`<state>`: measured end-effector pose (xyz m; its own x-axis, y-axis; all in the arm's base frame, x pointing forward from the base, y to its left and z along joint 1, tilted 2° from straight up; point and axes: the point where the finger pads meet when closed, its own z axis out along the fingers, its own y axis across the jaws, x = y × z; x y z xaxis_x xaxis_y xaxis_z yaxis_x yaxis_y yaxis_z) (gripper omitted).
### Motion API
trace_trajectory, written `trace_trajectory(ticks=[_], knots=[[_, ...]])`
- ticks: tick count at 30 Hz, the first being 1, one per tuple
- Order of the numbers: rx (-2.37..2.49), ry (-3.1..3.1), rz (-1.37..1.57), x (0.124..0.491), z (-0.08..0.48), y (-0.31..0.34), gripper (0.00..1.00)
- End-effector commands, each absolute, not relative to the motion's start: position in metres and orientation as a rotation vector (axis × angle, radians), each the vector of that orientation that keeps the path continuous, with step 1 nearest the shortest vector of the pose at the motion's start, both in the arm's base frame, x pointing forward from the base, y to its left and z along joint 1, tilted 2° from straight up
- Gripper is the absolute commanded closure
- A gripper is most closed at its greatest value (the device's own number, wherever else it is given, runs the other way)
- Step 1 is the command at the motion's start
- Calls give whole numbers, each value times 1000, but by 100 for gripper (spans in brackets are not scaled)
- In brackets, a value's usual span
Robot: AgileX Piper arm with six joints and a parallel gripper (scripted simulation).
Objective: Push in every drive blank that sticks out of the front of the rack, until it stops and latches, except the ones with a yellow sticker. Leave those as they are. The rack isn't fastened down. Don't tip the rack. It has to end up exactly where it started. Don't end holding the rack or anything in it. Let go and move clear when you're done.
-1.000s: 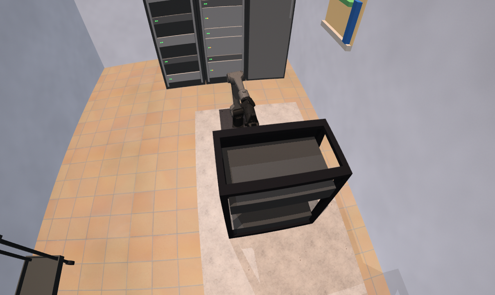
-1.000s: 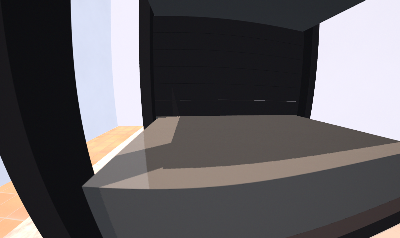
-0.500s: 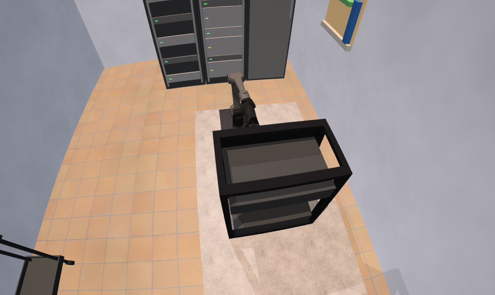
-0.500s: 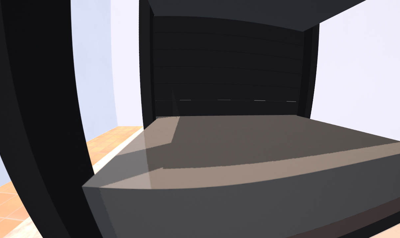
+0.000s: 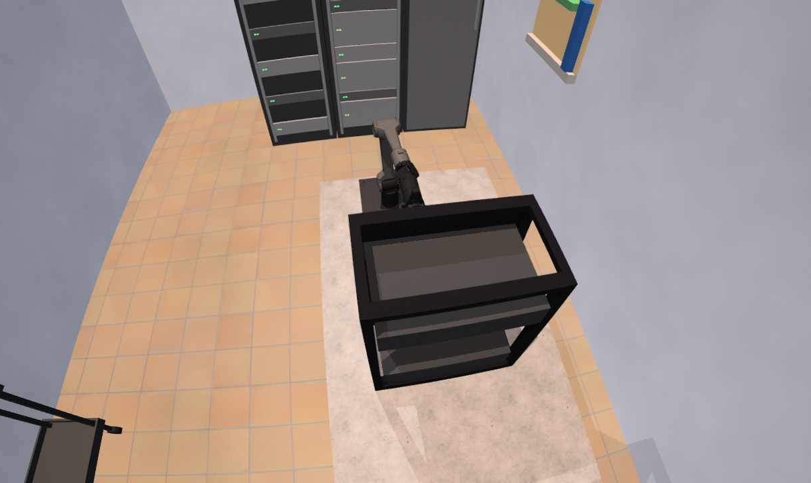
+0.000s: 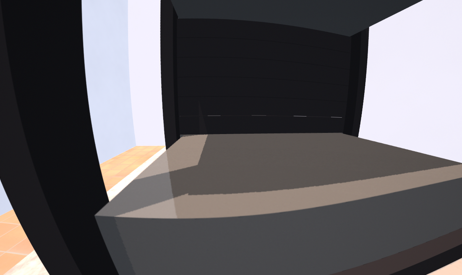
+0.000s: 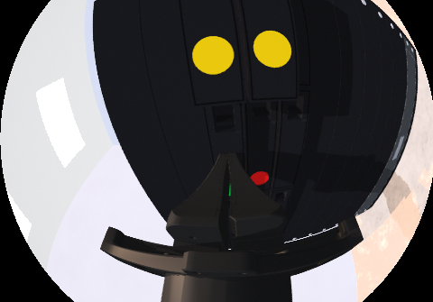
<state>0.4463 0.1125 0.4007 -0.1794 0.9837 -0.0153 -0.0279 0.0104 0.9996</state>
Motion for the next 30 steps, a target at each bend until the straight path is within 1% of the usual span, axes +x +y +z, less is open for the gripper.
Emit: trace_trajectory(ticks=[1, 30], knots=[[1088, 1324, 1344, 448, 402, 112, 100], [1088, 1324, 1344, 453, 402, 113, 100]])
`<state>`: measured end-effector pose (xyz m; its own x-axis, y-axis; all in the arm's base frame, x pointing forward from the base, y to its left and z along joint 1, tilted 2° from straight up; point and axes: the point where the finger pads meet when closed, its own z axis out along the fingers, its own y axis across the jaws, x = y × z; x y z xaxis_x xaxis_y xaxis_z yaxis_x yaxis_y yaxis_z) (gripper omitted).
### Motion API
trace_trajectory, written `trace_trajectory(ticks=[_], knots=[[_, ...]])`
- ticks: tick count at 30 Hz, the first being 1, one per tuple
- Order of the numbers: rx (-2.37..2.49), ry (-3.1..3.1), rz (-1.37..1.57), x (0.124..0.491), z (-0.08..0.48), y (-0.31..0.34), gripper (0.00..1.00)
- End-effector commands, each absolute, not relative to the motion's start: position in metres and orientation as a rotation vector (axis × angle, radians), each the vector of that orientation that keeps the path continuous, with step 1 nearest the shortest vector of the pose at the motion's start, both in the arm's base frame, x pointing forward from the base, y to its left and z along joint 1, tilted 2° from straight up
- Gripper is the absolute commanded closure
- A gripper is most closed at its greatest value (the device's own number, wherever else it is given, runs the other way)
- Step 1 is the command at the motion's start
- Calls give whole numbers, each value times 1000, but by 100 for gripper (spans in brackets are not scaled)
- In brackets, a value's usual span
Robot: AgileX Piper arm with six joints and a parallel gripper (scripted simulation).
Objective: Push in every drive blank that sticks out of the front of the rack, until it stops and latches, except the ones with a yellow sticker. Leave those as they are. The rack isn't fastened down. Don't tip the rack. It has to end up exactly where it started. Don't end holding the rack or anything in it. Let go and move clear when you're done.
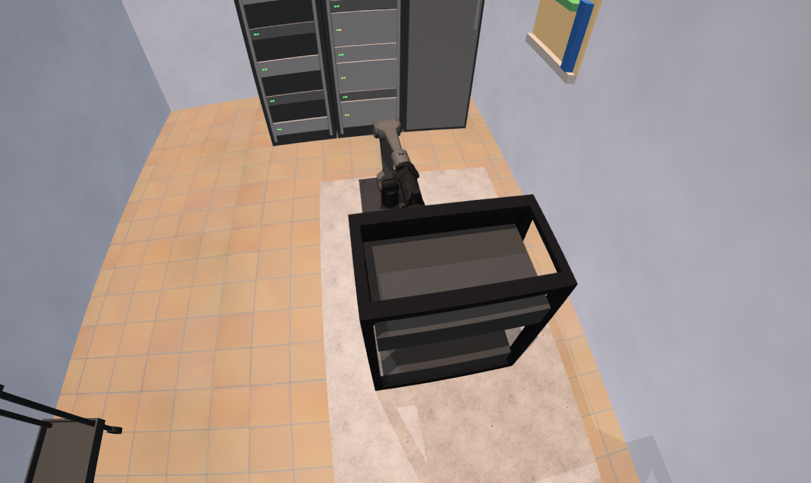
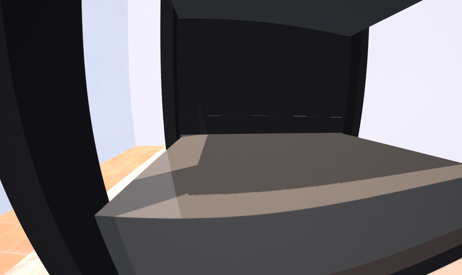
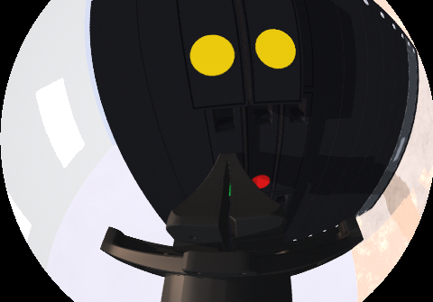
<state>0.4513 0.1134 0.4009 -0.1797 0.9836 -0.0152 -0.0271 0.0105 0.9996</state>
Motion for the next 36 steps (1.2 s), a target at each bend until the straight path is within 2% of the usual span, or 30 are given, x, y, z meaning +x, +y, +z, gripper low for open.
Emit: trace_trajectory(ticks=[1, 36], knots=[[1088, 1324, 1344, 454, 402, 113, 100], [1088, 1324, 1344, 461, 402, 115, 100]])
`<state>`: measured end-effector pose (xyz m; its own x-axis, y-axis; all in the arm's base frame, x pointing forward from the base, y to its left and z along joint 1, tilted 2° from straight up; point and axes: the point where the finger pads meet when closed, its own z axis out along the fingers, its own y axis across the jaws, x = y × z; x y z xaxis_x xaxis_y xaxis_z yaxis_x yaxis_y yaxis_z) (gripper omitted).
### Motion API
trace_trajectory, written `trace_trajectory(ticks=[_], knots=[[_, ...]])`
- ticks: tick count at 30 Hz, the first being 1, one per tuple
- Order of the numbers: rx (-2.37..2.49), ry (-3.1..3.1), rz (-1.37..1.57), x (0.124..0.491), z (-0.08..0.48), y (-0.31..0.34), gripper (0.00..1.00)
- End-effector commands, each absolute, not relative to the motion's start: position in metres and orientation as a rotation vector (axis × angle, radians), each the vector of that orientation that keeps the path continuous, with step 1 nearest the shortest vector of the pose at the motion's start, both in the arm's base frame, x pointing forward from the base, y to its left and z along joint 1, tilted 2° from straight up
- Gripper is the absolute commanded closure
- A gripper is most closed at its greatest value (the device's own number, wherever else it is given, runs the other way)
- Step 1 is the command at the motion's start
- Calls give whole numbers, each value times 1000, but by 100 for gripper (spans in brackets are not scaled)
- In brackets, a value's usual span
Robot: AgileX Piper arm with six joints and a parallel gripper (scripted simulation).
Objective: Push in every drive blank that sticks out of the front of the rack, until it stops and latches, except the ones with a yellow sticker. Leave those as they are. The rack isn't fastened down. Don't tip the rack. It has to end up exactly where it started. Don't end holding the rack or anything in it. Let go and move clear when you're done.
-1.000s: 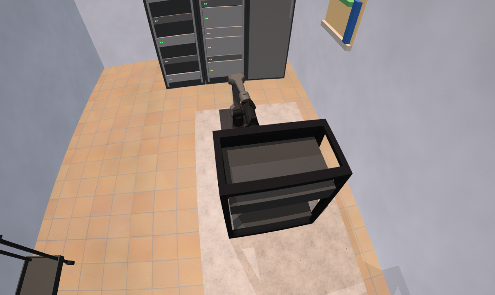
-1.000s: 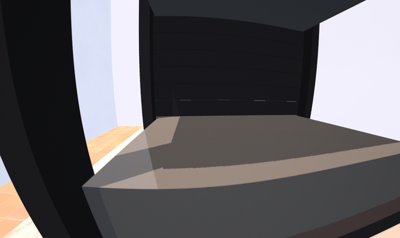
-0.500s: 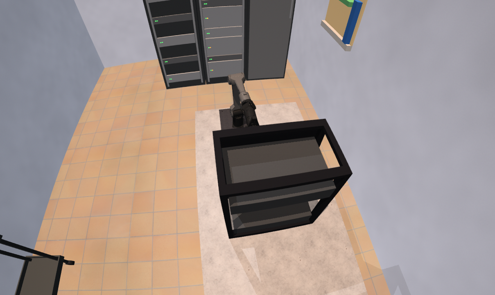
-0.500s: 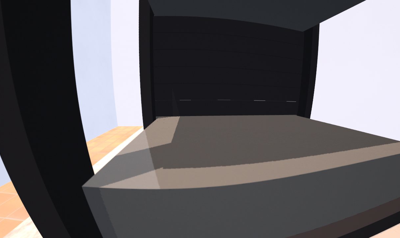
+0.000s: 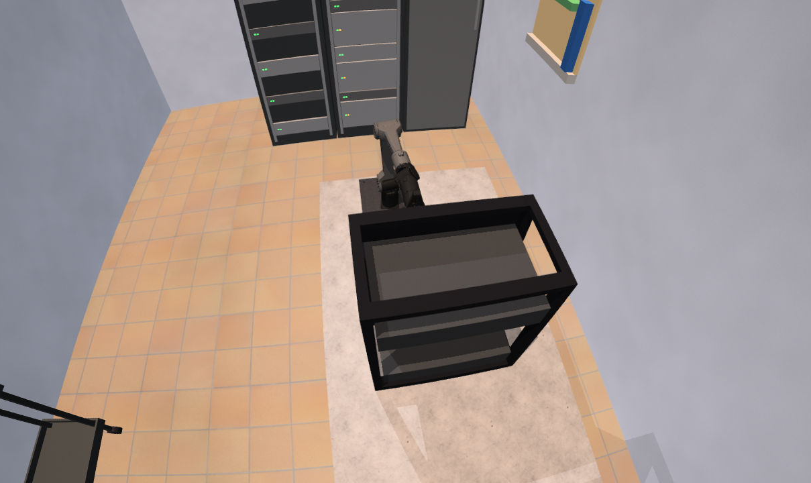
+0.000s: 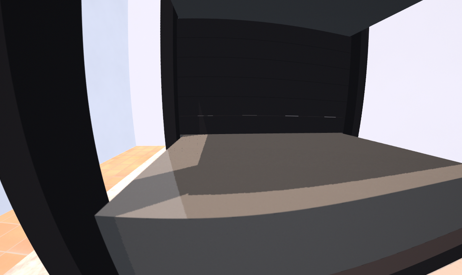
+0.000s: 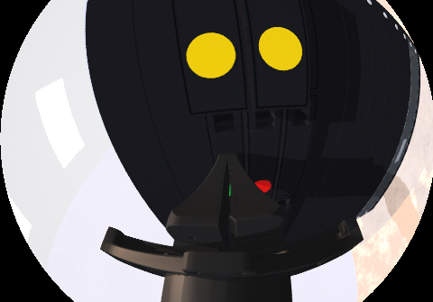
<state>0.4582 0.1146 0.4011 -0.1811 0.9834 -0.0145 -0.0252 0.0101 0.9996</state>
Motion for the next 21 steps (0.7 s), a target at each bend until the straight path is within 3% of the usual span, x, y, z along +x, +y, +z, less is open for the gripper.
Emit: trace_trajectory(ticks=[1, 21], knots=[[1088, 1324, 1344, 461, 402, 115, 100], [1088, 1324, 1344, 454, 402, 113, 100]])
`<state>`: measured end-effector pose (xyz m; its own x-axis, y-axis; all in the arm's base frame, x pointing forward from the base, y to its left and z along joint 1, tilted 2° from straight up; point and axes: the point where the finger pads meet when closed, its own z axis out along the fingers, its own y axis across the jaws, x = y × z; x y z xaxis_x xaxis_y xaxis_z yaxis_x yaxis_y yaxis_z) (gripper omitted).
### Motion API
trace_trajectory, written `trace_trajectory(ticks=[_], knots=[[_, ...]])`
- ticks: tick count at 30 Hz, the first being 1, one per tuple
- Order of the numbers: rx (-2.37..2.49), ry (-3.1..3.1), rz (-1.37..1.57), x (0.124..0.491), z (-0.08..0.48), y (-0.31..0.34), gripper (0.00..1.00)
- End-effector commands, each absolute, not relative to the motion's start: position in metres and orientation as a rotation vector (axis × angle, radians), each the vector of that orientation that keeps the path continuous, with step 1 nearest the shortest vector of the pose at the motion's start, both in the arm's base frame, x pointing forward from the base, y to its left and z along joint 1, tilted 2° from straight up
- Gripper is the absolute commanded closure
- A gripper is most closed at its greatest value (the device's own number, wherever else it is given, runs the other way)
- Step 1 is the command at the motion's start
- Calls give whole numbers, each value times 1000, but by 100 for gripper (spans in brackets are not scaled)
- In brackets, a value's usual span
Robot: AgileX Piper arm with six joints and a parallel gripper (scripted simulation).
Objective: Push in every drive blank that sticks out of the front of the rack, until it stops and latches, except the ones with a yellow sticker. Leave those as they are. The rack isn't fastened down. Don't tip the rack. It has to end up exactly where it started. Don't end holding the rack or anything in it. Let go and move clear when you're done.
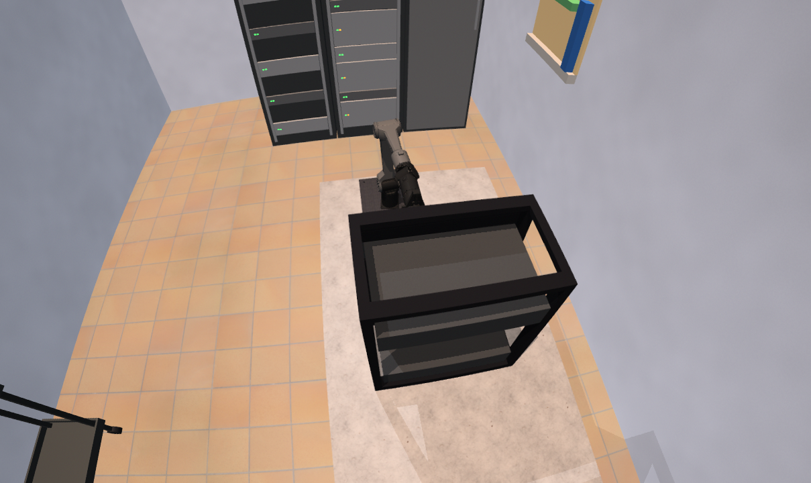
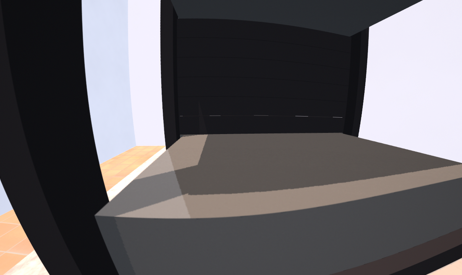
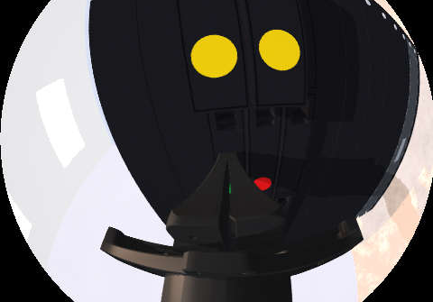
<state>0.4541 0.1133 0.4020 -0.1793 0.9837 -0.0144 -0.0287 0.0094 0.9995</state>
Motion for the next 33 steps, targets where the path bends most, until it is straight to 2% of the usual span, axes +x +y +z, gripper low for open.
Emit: trace_trajectory(ticks=[1, 9, 15, 33], knots=[[1088, 1324, 1344, 449, 402, 113, 100], [1088, 1323, 1344, 389, 400, 101, 100], [1088, 1323, 1344, 361, 400, 96, 100], [1088, 1324, 1344, 353, 399, 95, 100]])
